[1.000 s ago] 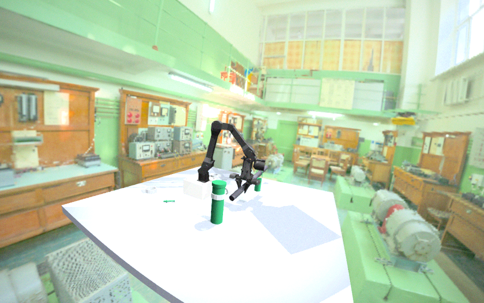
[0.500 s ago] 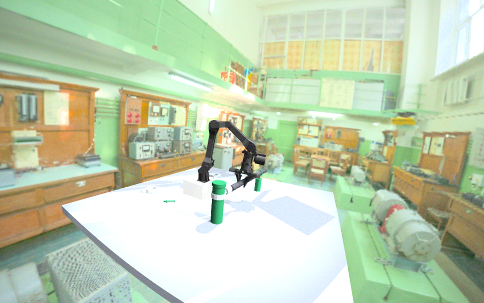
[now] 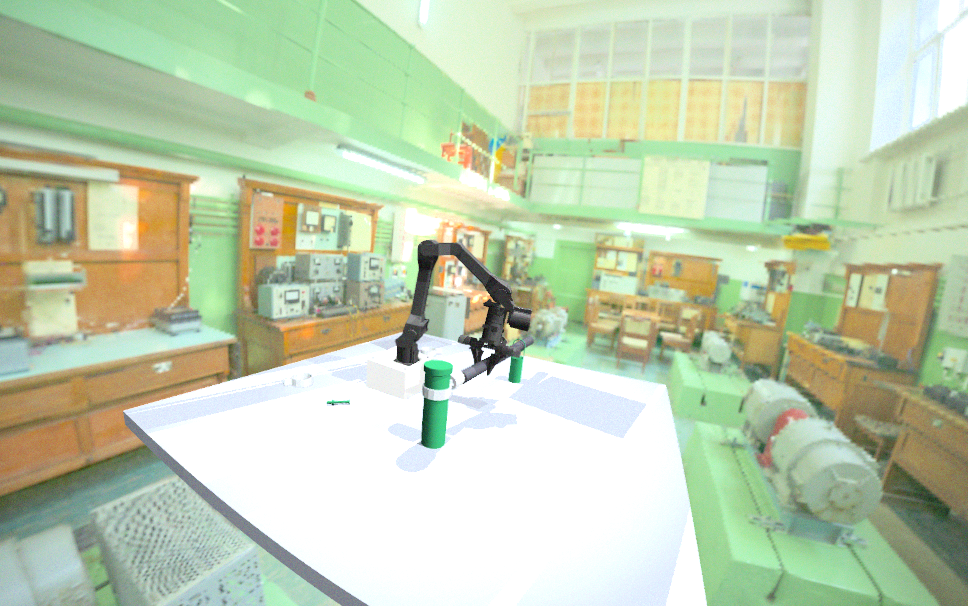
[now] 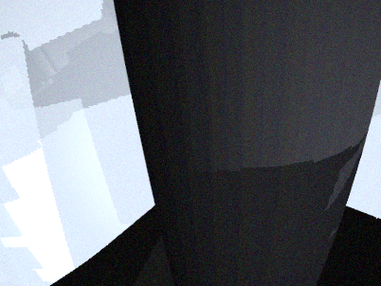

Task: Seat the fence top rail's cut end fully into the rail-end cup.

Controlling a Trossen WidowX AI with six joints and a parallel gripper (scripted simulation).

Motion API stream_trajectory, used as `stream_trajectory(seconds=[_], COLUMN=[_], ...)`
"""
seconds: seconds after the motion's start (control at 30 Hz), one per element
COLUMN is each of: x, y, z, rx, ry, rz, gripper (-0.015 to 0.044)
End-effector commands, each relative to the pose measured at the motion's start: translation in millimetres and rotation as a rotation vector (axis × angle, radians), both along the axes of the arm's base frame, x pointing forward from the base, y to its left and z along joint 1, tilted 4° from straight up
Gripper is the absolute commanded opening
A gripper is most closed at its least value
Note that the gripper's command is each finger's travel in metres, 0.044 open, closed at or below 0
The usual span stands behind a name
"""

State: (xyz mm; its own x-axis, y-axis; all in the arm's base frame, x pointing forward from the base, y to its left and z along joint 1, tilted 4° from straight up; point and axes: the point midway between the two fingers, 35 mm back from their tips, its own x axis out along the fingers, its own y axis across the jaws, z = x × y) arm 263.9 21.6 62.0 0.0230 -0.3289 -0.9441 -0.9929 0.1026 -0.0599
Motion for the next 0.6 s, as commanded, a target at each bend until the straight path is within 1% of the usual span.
stream_trajectory(seconds=[0.0,0.57], x=[0.4,1.0], y=[-1.3,-4.8], z=[2.5,6.9], rx=[-0.003,-0.003], ry=[-0.001,-0.001], rz=[0.003,0.003], gripper=[0.0,0.0])
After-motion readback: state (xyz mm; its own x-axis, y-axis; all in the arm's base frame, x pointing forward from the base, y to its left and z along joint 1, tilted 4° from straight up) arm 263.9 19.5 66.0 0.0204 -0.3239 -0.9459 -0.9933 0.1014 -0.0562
